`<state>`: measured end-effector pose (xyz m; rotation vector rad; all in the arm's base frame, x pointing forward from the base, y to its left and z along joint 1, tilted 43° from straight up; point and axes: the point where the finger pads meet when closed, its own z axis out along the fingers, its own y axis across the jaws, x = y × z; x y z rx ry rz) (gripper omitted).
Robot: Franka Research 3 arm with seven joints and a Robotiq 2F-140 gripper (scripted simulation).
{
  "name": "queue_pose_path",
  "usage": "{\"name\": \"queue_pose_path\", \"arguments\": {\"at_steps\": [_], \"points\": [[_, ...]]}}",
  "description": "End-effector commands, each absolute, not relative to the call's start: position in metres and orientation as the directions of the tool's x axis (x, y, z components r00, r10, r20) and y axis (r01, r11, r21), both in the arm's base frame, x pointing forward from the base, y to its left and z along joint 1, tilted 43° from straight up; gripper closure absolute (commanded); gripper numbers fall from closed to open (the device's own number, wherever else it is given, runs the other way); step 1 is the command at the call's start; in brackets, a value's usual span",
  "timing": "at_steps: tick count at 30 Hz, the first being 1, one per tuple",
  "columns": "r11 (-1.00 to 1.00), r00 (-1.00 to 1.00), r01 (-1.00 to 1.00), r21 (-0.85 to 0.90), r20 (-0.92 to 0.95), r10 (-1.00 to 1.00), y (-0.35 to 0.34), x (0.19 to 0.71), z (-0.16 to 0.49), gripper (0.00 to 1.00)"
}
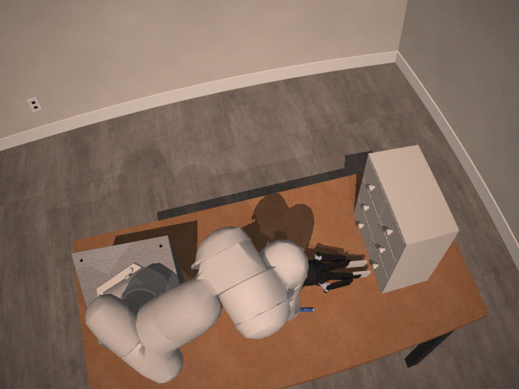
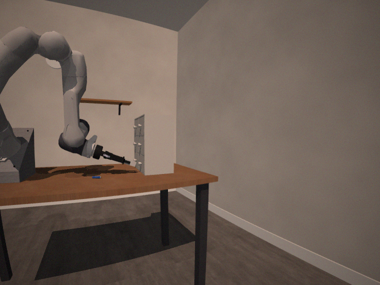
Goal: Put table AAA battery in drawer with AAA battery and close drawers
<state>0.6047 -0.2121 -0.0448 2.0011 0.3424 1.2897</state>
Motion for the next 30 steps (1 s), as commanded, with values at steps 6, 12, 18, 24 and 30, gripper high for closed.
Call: {"name": "queue_pose_path", "arguments": {"at_steps": [6, 12, 18, 24, 30], "points": [[-0.709, 0.468, -0.153, 0.688, 0.683, 0.561, -0.216, 0.615, -0.047, 0.80], [-0.709, 0.468, -0.153, 0.688, 0.683, 0.561, -0.218, 0.626, -0.047, 0.80], [-0.709, 0.468, -0.153, 0.688, 0.683, 0.561, -0.219, 0.631, -0.047, 0.80], [-0.709, 0.468, -0.153, 0.688, 0.683, 0.561, -0.220, 0.634, -0.047, 0.80], [-0.709, 0.468, -0.153, 0.688, 0.683, 0.561, -0.220, 0.634, -0.047, 0.80]]}}
